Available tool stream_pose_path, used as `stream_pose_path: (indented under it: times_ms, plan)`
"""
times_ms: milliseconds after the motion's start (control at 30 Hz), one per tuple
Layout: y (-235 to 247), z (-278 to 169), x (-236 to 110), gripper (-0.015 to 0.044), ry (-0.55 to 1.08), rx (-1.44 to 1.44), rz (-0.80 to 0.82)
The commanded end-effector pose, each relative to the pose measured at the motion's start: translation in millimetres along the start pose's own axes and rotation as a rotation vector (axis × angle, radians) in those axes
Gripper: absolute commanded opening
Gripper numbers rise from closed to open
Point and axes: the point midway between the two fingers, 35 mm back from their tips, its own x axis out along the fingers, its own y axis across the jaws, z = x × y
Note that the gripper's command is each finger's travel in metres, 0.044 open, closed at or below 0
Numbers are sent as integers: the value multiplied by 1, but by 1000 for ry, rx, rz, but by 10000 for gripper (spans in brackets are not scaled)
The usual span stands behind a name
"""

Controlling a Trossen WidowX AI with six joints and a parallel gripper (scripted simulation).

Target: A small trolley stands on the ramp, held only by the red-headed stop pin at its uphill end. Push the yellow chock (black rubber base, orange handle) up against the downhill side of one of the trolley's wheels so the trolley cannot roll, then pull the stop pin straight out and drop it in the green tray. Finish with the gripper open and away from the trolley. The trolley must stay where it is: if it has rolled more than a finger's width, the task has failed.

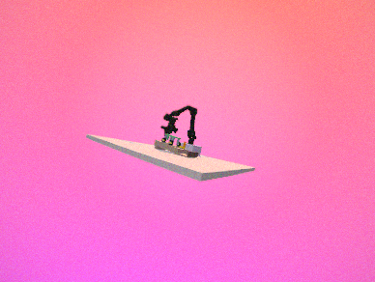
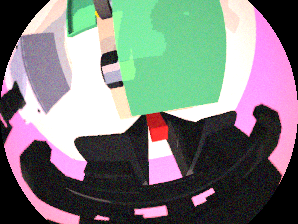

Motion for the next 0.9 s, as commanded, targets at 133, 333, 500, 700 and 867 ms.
stream_pose_path:
  times_ms: [133, 333, 500, 700, 867]
  plan:
    - [0, -1, -6, 0, -1, -5, 4]
    - [2, -1, -11, 0, -2, -5, 5]
    - [2, -2, -14, 0, -2, -5, 5]
    - [2, -2, -19, 0, -2, -5, 5]
    - [2, -2, -23, 0, -2, -5, 5]
